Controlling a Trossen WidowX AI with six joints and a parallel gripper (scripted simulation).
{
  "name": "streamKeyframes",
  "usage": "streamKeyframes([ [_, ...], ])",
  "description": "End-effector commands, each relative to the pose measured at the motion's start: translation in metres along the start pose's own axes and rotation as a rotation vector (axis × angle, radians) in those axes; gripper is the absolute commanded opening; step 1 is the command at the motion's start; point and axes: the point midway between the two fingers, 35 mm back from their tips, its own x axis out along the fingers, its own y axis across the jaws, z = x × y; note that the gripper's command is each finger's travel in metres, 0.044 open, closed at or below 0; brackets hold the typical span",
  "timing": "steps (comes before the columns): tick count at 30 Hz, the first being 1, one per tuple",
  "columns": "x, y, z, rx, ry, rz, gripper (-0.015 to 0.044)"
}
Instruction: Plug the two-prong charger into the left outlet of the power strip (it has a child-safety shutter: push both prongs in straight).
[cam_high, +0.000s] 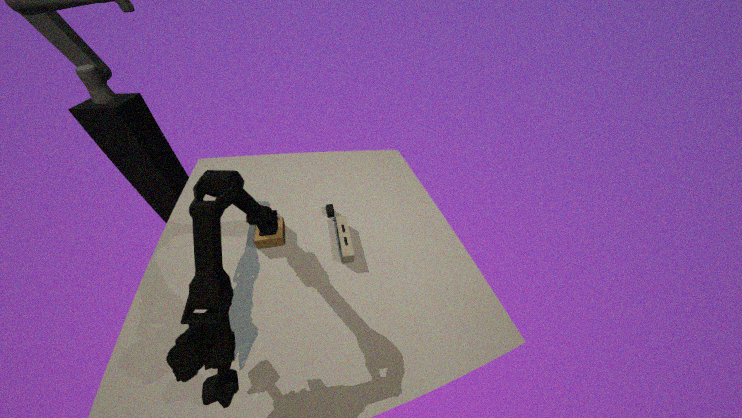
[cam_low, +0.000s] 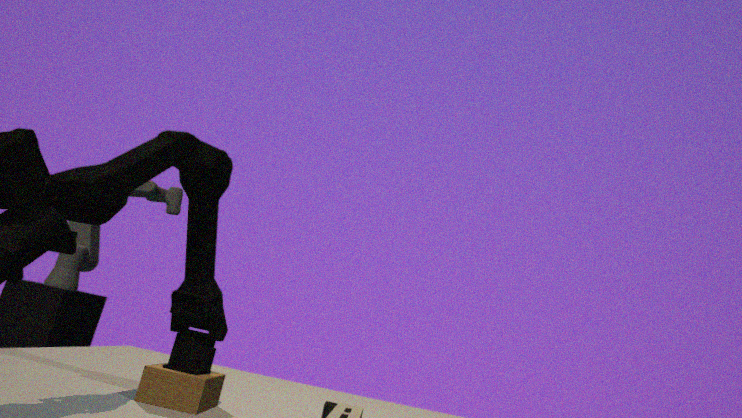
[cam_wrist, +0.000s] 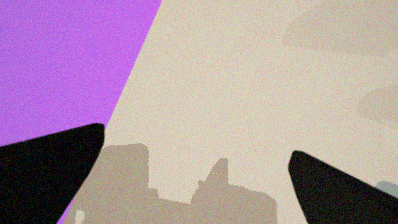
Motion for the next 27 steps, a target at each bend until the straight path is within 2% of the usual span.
streamKeyframes([
  [1,-0.004,0.005,-0.022,-0.089,0.032,-0.003,0.0440],
  [27,-0.037,0.031,-0.161,-0.679,0.243,0.043,0.0440],
])
